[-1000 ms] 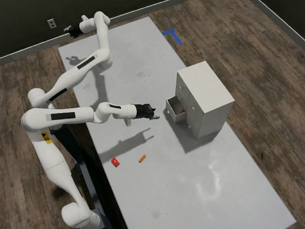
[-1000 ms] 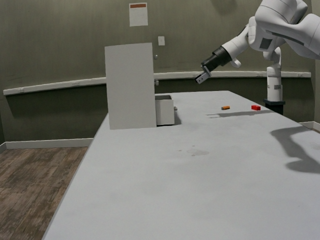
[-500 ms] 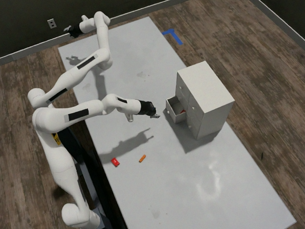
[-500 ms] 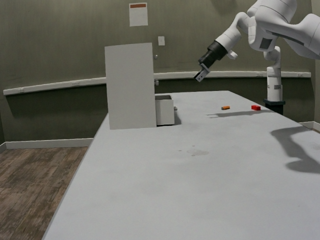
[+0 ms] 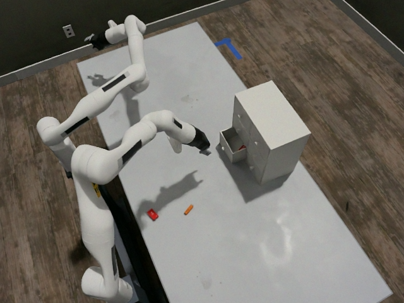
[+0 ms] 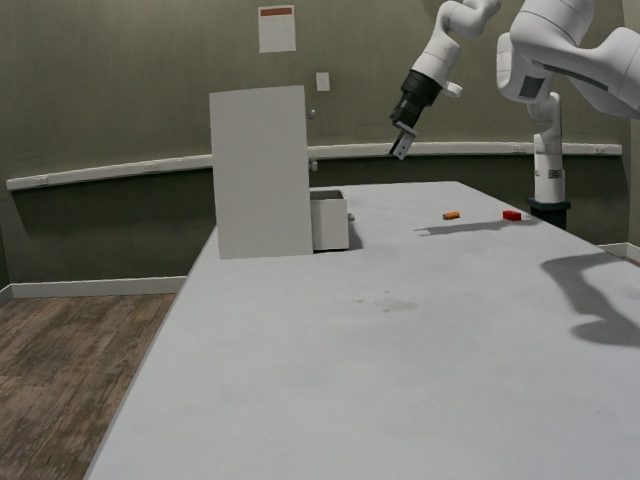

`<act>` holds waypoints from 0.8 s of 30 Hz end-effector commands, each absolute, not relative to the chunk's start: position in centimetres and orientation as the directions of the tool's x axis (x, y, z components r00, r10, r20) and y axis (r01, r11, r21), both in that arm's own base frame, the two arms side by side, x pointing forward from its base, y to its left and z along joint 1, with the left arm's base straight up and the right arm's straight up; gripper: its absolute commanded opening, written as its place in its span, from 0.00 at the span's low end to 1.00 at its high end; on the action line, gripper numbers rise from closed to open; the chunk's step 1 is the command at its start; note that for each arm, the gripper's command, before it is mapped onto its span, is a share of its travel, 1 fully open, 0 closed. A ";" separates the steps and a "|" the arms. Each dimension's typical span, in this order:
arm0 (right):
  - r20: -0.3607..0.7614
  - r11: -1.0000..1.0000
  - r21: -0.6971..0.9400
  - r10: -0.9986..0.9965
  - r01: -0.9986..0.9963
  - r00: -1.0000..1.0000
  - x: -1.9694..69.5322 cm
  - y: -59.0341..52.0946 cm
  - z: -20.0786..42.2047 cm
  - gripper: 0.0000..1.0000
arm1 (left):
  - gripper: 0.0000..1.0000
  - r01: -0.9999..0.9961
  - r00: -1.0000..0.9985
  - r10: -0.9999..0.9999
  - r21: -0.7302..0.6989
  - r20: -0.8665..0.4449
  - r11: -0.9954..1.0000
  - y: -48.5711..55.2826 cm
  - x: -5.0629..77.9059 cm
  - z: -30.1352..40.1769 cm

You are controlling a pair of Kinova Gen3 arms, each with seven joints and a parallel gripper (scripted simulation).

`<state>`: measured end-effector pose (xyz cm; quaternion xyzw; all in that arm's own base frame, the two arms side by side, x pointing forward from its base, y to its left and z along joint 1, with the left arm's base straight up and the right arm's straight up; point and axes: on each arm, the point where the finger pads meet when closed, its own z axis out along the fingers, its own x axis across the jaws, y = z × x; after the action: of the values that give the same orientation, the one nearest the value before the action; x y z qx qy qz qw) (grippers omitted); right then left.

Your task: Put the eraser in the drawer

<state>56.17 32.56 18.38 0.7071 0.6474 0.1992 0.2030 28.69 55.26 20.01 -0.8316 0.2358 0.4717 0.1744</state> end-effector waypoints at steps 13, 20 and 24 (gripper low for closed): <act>-0.001 -0.084 0.201 0.996 0.976 0.086 56.4 32.5 19.3 1.00 | 1.00 -0.557 0.445 -0.226 -0.070 -0.866 -0.828 55.3 28.7 20.2; 0.000 -0.085 0.108 0.996 0.991 0.085 56.4 32.5 19.6 1.00 | 1.00 -0.557 0.445 -0.226 -0.070 -0.866 -0.828 55.3 28.7 20.2; 0.000 -0.086 0.089 0.996 0.992 0.086 56.5 32.6 19.7 1.00 | 1.00 -0.557 0.445 -0.226 -0.070 -0.866 -0.828 55.3 28.7 20.2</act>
<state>56.30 32.46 19.46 0.7347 0.6753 0.0476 0.0434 28.69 55.26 20.01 -0.8316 0.2358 0.4717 0.1744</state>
